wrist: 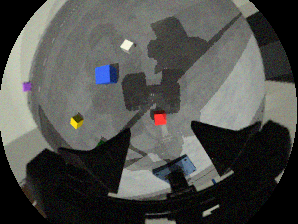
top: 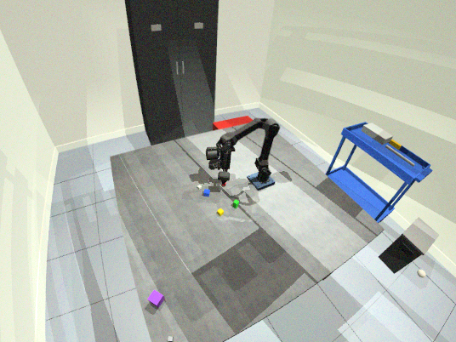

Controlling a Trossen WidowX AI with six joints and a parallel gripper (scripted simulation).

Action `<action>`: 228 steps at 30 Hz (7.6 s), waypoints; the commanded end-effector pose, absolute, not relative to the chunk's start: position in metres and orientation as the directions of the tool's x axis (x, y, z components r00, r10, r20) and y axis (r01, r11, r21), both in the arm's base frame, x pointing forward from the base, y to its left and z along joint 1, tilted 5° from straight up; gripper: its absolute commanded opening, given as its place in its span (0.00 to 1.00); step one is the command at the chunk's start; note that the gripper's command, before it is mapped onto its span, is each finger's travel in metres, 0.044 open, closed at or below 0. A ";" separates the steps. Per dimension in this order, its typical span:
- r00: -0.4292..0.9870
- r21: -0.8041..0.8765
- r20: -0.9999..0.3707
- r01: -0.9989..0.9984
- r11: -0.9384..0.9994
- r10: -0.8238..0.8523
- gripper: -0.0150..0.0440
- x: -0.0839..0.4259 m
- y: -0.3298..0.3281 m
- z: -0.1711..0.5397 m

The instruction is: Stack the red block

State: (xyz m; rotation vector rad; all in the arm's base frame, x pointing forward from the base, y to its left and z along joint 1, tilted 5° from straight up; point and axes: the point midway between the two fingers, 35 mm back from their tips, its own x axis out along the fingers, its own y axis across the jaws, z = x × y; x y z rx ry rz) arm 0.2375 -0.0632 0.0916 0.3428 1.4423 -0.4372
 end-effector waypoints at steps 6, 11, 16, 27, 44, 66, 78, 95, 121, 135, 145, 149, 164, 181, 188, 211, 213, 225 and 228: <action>0.062 -0.043 -0.995 0.486 0.873 -0.083 1.00 0.235 -0.066 0.072; 0.062 -0.043 -0.995 0.486 0.873 -0.084 1.00 0.236 -0.067 0.066; 0.062 -0.043 -0.995 0.486 0.873 -0.084 1.00 0.236 -0.067 0.058; 0.062 -0.043 -0.995 0.486 0.873 -0.084 1.00 0.236 -0.069 0.043; 0.062 -0.043 -0.995 0.486 0.873 -0.084 0.78 0.236 -0.069 0.043; 0.062 -0.043 -0.995 0.486 0.873 -0.084 0.25 0.236 -0.067 0.061; 0.062 -0.043 -0.995 0.486 0.873 -0.083 0.25 0.232 -0.062 0.118; 0.062 -0.042 -0.995 0.486 0.873 -0.083 0.25 0.230 -0.058 0.162; 0.062 -0.029 -0.996 0.486 0.873 -0.067 0.25 0.256 0.045 0.155; 0.062 -0.026 -0.996 0.486 0.873 -0.064 0.25 0.250 0.110 0.151; 0.062 -0.025 -0.996 0.486 0.873 -0.064 0.25 0.246 0.121 0.136; 0.062 -0.026 -0.996 0.486 0.873 -0.064 0.25 0.246 0.121 0.120; 0.062 -0.026 -0.996 0.486 0.873 -0.064 0.25 0.246 0.115 0.079; 0.062 -0.026 -0.996 0.486 0.873 -0.064 0.25 0.246 0.114 0.073; 0.062 -0.026 -0.996 0.486 0.873 -0.064 0.25 0.246 0.114 0.072; 0.060 -0.025 -0.996 0.489 0.872 -0.062 0.88 0.246 0.115 0.073; 0.060 -0.025 -0.996 0.489 0.872 -0.062 0.97 0.246 0.115 0.073; 0.060 -0.025 -0.996 0.489 0.872 -0.062 1.00 0.246 0.115 0.073; 0.060 -0.025 -0.996 0.489 0.872 -0.062 1.00 0.246 0.115 0.073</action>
